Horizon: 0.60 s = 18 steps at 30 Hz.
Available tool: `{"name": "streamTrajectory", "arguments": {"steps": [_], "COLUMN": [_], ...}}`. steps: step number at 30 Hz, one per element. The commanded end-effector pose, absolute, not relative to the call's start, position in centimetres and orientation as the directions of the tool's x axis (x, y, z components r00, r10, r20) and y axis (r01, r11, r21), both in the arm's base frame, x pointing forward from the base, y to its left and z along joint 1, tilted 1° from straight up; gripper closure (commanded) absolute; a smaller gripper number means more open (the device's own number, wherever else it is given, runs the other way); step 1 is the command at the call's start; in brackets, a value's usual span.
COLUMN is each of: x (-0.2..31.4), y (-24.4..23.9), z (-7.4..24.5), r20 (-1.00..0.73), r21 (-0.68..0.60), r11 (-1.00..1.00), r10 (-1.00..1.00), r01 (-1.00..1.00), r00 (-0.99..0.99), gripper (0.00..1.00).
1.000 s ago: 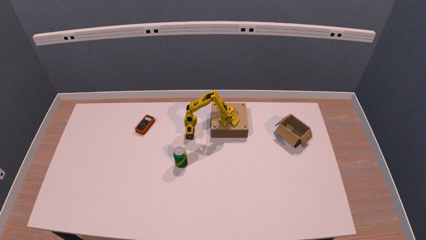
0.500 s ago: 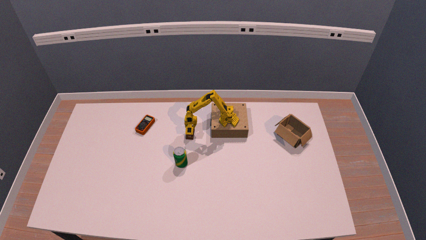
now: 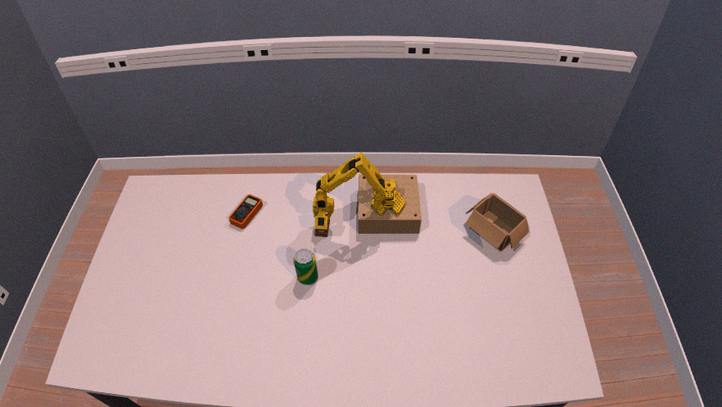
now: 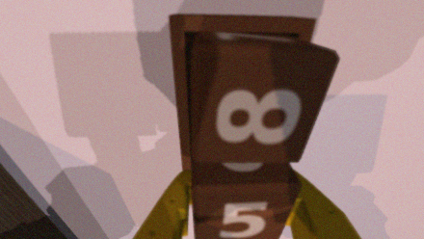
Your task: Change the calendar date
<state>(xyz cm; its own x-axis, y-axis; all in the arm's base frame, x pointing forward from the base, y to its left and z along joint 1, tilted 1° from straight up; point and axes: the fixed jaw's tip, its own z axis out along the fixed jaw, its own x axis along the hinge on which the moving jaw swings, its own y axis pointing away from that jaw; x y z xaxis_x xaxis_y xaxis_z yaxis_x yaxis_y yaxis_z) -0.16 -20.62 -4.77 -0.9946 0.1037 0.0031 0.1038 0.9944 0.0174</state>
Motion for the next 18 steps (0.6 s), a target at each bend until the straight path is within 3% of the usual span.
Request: {"name": "streamTrajectory", "arguments": {"steps": [1, 18], "x": [-0.25, -0.25], "y": [-20.25, -20.24], "z": [-5.08, -5.33], "r20": [0.003, 0.003], "r21": [0.032, 0.032], "r11": [0.994, 0.994], "r10": [0.102, 0.102], "r01": [0.102, 0.102], "r00": [-0.995, -0.995], "gripper": [1.00, 0.98]}}
